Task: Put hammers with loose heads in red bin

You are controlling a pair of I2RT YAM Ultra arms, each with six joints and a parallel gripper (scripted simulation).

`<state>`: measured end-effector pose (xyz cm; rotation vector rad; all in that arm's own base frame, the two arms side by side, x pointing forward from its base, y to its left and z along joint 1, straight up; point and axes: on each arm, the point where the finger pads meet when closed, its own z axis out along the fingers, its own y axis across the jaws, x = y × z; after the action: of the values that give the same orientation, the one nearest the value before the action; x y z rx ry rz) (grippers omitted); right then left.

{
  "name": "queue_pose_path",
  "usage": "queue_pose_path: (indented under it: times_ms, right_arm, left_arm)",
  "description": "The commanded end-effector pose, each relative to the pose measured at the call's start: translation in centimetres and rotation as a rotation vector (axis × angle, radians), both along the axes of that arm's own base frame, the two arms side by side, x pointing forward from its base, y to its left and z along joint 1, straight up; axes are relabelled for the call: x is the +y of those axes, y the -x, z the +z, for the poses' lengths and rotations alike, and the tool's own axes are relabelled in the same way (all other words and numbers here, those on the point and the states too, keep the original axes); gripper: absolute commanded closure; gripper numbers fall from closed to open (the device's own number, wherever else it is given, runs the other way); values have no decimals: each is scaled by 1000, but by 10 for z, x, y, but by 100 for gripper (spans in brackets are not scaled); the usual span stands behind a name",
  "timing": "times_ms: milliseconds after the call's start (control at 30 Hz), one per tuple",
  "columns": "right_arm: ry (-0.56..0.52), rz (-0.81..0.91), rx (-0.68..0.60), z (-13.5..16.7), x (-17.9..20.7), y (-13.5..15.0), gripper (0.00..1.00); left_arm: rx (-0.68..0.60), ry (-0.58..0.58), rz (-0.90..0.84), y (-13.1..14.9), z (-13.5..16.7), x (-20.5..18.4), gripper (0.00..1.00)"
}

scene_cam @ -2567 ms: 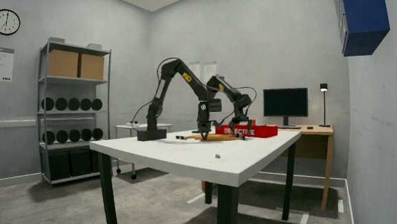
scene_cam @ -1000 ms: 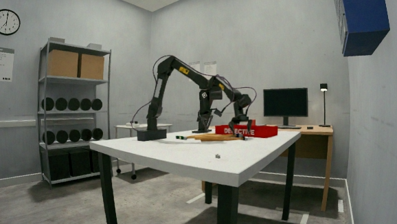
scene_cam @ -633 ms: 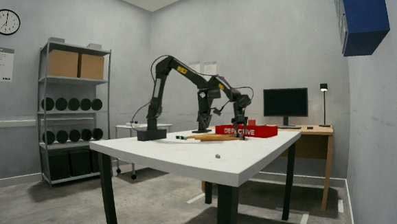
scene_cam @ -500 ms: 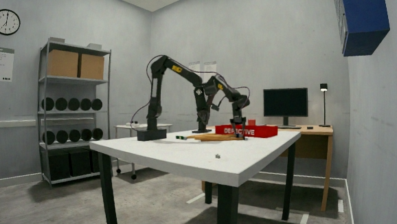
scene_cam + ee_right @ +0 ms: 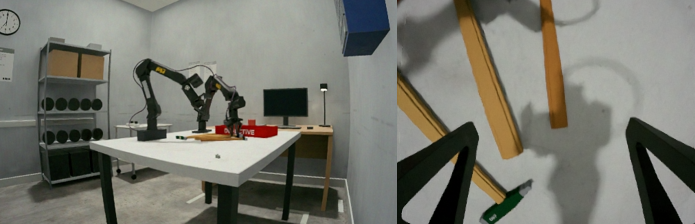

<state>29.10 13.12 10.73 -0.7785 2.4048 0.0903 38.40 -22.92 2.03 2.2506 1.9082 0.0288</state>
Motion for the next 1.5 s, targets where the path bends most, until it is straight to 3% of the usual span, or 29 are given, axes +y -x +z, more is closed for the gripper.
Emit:
queue_pose_path:
  times_ms: [0, 200, 267, 433, 700, 1467]
  right_arm:
    - [-106, -8, -151, 24, 12, -3, 0]
    - [-232, -7, -321, 49, 15, 11, 0]
    - [-232, -7, -321, 49, 15, 11, 0]
    - [-348, 1, -461, 67, 17, 27, 0]
    - [-470, 19, -594, 77, 15, 48, 0]
    - [-468, 28, -596, 70, 14, 53, 0]
  left_arm:
    - [-38, -56, -209, 2, 32, -3, 56]
    - [-22, -135, -435, 15, 35, -1, 56]
    - [-22, -135, -435, 15, 35, -1, 56]
    - [95, -154, -490, 32, 23, 24, 56]
    - [81, -154, -527, 31, 25, 18, 56]
    - [99, -166, -527, 33, 13, 20, 56]
